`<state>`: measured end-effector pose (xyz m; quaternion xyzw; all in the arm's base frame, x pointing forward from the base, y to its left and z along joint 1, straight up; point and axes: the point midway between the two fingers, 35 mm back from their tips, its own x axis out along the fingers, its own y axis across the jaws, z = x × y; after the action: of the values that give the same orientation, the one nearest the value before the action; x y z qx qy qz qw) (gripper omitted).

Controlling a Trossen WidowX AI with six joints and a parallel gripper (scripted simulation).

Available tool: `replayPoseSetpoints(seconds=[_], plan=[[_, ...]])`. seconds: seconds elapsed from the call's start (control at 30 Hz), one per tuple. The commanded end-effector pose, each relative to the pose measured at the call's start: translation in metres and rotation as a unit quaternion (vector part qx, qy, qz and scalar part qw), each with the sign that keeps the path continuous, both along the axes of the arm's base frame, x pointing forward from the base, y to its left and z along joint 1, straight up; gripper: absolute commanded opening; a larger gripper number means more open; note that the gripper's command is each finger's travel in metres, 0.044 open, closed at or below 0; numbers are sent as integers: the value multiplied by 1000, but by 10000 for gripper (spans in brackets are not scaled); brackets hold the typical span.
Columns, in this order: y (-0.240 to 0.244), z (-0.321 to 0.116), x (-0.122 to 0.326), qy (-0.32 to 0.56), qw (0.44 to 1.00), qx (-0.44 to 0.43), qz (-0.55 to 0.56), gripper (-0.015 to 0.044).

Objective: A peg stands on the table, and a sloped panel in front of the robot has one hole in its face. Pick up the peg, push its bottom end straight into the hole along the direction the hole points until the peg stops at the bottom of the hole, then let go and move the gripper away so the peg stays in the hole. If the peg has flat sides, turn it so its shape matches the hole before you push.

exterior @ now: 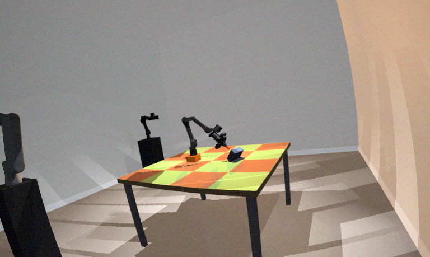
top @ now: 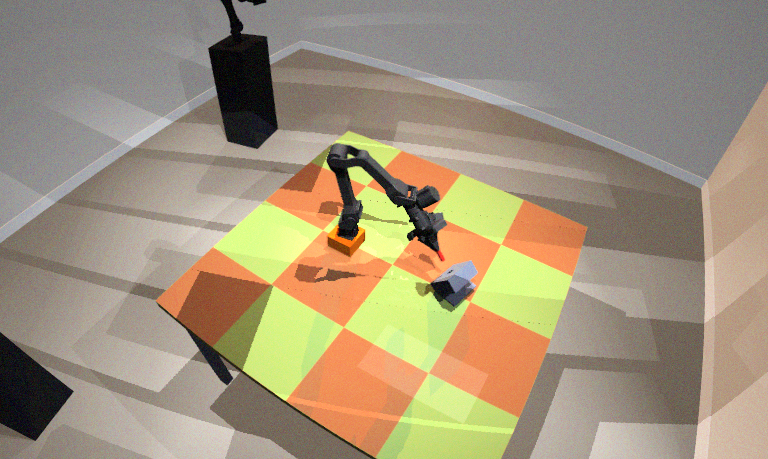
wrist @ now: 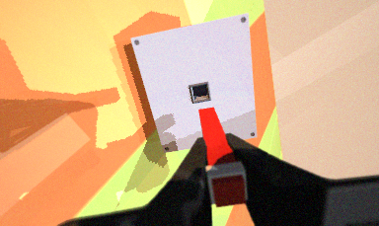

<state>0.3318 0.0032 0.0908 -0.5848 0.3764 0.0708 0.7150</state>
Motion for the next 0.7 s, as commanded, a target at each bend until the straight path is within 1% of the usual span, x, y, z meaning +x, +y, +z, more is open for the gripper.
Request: replayPoseSetpoints(seconds=[0.0, 0.67], plan=[[0, -4, 4, 0, 1000, -3, 6, 0], [-3, -15, 14, -6, 1000, -12, 16, 0]])
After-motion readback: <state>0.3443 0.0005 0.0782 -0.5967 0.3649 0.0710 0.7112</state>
